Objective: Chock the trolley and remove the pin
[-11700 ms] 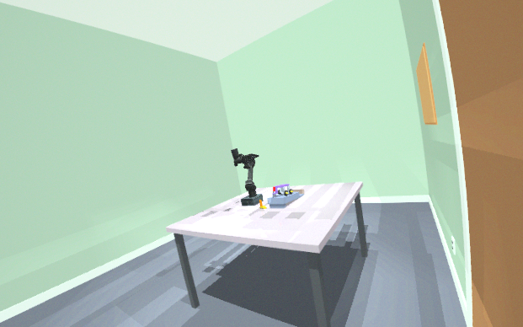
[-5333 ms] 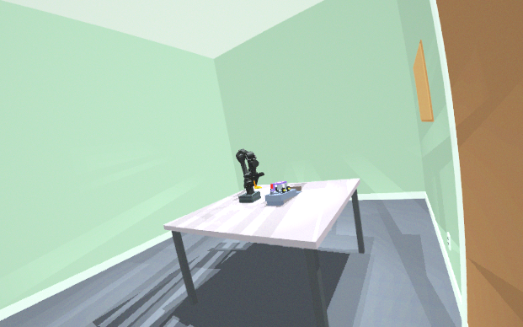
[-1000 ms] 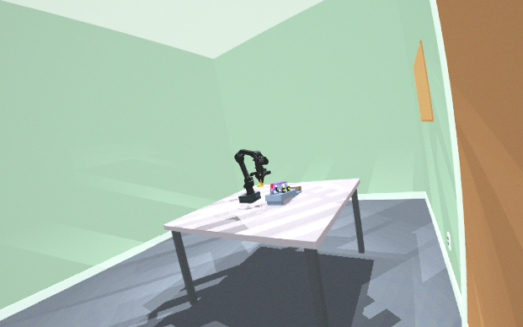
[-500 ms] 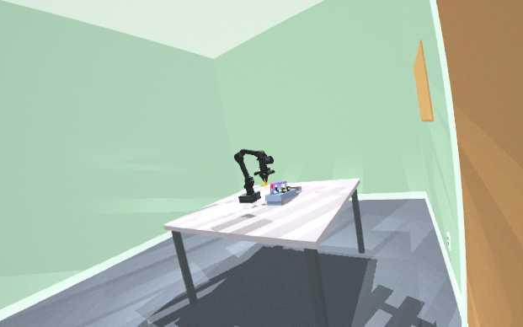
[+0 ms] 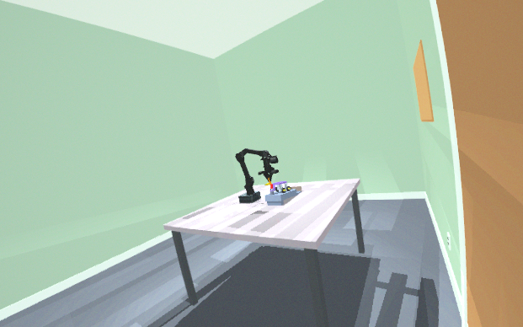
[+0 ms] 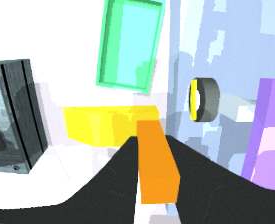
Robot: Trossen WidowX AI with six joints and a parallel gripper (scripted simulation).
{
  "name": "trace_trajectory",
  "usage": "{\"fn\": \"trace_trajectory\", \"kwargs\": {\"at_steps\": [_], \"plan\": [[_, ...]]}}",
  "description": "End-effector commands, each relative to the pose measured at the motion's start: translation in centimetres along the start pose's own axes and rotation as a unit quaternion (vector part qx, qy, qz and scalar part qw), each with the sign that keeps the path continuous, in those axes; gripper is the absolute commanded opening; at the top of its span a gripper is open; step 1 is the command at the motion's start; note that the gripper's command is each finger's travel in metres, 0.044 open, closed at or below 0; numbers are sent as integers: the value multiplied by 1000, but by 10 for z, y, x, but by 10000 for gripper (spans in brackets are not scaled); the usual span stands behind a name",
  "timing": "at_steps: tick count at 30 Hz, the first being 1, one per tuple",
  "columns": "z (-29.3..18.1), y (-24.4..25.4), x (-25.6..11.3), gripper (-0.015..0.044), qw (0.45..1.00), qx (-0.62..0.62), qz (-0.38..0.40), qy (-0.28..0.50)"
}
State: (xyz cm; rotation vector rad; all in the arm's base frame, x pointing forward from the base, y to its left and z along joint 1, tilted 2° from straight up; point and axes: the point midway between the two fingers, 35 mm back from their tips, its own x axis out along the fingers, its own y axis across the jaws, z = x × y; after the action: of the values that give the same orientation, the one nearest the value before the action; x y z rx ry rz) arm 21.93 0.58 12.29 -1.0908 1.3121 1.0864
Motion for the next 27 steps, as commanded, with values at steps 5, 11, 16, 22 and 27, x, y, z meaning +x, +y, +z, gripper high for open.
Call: {"fn": "trace_trajectory", "kwargs": {"at_steps": [5,11,16,22,27], "plan": [[32,-8,1,0,1000,3,-4,-5],[53,-14,3,0,1000,3,-5,-6],[70,-19,3,0,1000,3,-5,-7],[91,-25,3,0,1000,3,-5,-8],[105,-29,2,0,1000,3,-5,-9]]}}
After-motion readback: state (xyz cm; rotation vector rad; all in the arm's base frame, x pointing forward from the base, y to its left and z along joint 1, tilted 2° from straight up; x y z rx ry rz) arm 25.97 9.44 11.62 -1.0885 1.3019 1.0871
